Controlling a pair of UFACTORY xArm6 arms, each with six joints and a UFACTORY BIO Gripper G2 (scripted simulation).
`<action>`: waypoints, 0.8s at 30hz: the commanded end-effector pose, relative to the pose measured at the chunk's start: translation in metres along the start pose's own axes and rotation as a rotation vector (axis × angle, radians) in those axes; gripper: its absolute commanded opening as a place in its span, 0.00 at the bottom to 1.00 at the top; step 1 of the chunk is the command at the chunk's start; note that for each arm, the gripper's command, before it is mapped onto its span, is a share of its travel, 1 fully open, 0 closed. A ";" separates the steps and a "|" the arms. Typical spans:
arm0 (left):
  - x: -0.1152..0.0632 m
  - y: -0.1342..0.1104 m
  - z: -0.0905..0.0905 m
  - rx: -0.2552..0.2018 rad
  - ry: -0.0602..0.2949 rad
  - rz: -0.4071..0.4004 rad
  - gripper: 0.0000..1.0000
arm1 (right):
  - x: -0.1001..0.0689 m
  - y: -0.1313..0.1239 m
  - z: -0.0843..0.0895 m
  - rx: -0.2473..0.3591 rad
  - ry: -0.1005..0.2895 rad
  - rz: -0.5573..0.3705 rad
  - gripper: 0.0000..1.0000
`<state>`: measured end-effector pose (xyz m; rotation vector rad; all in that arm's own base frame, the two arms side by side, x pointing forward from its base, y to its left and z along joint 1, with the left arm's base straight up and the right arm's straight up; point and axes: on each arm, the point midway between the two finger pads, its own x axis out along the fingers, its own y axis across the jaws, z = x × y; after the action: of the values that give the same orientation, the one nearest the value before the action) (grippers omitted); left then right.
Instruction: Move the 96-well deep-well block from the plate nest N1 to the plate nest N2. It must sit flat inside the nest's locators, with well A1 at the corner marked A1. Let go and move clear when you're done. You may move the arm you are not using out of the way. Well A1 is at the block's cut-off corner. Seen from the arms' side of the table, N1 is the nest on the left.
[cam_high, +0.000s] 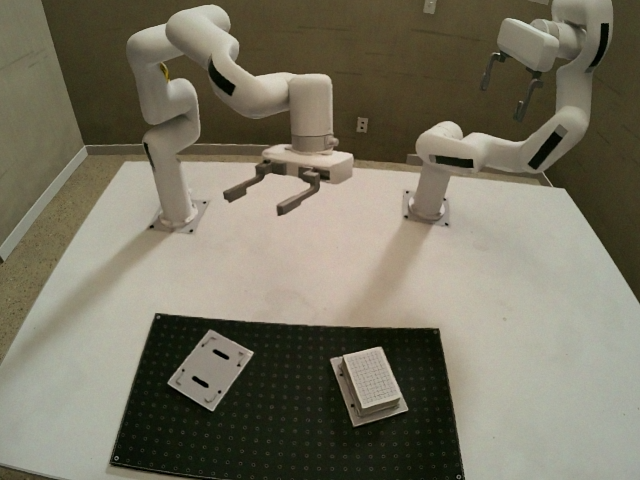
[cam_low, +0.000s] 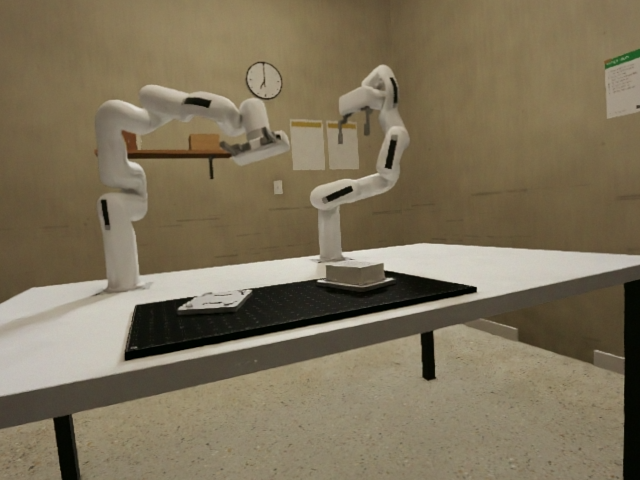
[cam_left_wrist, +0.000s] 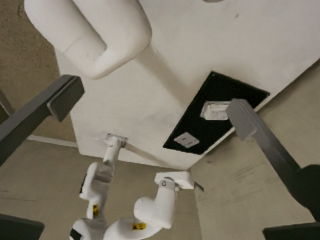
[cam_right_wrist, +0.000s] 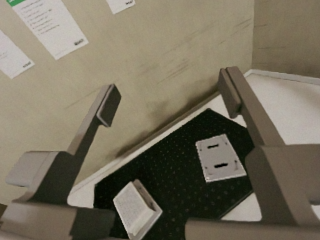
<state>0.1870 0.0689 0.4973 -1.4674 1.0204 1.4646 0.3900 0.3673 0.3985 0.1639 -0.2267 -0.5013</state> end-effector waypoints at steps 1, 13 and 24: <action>0.000 0.000 0.000 0.000 0.000 -0.001 1.00 | 0.014 -0.001 -0.001 0.003 0.000 0.002 0.37; 0.000 0.000 0.000 0.000 0.000 -0.001 1.00 | 0.070 -0.016 -0.014 -0.038 0.000 0.060 0.37; 0.000 0.000 0.000 0.000 0.000 -0.001 1.00 | 0.111 -0.032 -0.024 -0.076 0.008 0.116 0.37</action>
<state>0.1870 0.0689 0.4973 -1.4674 1.0204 1.4646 0.4687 0.2952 0.3870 0.0770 -0.2072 -0.3987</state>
